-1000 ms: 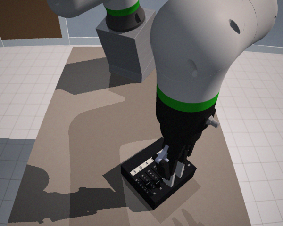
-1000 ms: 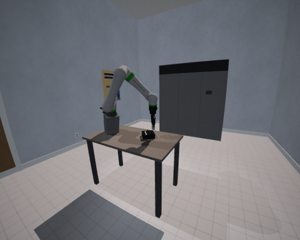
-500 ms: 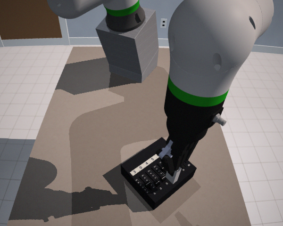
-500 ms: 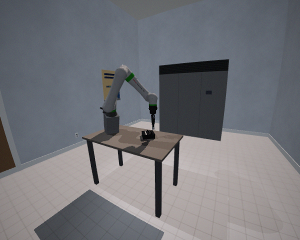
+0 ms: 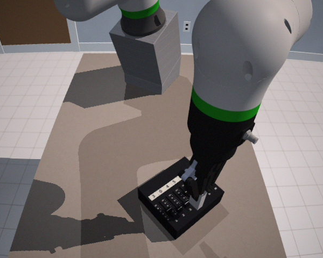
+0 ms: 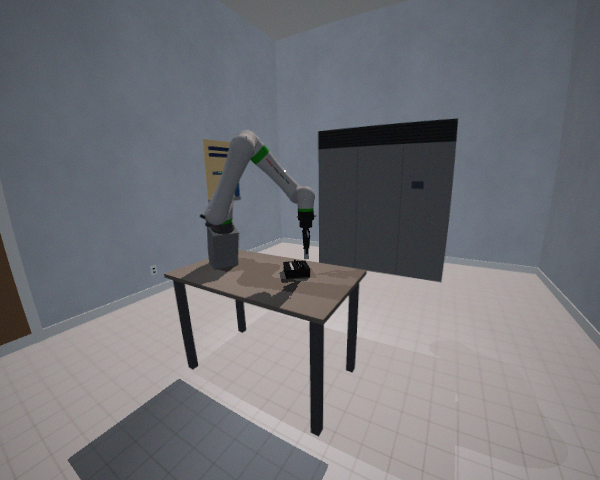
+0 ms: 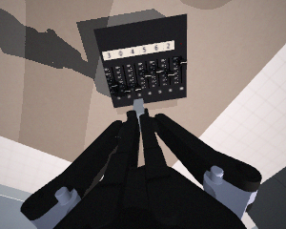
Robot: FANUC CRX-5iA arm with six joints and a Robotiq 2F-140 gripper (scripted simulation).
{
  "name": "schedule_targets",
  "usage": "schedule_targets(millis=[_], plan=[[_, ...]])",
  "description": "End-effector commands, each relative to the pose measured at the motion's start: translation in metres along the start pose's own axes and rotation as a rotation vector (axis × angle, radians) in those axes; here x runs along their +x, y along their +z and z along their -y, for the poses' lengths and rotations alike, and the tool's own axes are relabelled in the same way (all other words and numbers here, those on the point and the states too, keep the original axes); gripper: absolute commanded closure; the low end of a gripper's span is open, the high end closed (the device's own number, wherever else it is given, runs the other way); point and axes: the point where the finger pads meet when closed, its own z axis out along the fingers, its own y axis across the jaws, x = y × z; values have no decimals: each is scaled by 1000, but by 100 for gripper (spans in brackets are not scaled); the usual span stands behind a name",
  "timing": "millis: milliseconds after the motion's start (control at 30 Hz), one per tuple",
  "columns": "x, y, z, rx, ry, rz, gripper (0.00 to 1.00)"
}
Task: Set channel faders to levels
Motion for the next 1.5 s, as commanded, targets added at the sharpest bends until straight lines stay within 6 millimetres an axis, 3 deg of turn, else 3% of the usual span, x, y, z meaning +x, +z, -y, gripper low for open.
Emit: schedule_targets(millis=[0,1467], plan=[[0,0,0,0,1,0,100],[0,23,-1,1,12,0,100]])
